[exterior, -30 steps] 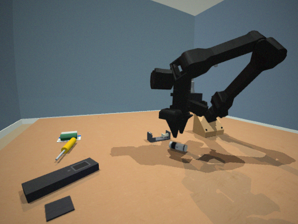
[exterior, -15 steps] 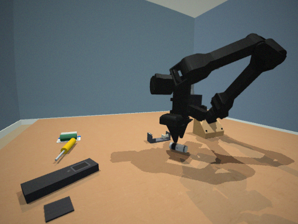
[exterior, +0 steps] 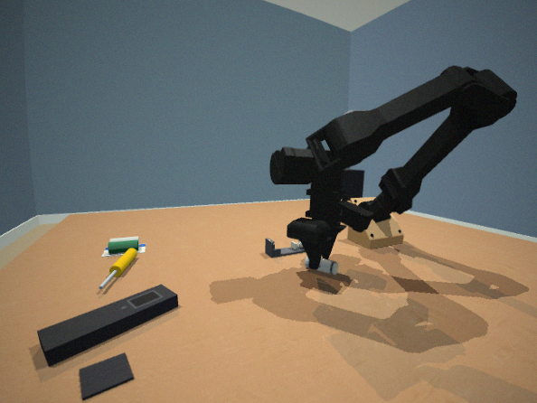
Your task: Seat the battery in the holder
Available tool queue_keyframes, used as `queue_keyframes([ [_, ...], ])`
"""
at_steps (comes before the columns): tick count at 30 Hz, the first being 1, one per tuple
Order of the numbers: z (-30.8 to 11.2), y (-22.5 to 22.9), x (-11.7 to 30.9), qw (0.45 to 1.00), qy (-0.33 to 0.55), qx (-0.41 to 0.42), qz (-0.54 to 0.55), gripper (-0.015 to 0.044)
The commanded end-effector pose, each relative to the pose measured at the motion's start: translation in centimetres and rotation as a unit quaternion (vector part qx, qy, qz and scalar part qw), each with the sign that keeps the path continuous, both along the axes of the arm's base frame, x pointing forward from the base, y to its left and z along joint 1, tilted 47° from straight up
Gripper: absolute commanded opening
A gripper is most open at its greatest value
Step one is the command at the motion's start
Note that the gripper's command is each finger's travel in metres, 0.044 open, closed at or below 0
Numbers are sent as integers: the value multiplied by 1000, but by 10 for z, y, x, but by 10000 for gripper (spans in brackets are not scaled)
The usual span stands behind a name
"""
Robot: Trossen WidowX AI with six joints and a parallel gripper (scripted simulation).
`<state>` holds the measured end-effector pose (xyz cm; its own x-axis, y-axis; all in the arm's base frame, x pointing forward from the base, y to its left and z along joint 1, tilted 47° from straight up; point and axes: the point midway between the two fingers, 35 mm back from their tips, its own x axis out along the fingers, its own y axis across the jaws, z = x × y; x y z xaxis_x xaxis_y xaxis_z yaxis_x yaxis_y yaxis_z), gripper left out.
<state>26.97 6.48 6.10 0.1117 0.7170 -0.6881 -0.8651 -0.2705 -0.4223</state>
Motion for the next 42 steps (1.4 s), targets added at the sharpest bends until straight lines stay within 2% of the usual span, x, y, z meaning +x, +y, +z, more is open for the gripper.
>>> queue_keyframes([
  [1, -4, 5, 0, 1000, 2, 2, -1, 245],
  [6, -7, 9, 0, 1000, 2, 3, -1, 245],
  [11, -7, 9, 0, 1000, 2, 3, -1, 113],
  [15, -7, 9, 0, 1000, 2, 3, -1, 87],
  [21, -6, 3, 5, 1000, 3, -4, -17, 83],
  [28, 24, -25, -4, 1000, 2, 1, -2, 83],
  [32, 27, -28, -5, 1000, 6, 3, -4, 83],
  [37, 20, -40, -1, 991, 98, 14, -95, 83],
  [42, 11, -54, 2, 958, 203, 29, -198, 83],
])
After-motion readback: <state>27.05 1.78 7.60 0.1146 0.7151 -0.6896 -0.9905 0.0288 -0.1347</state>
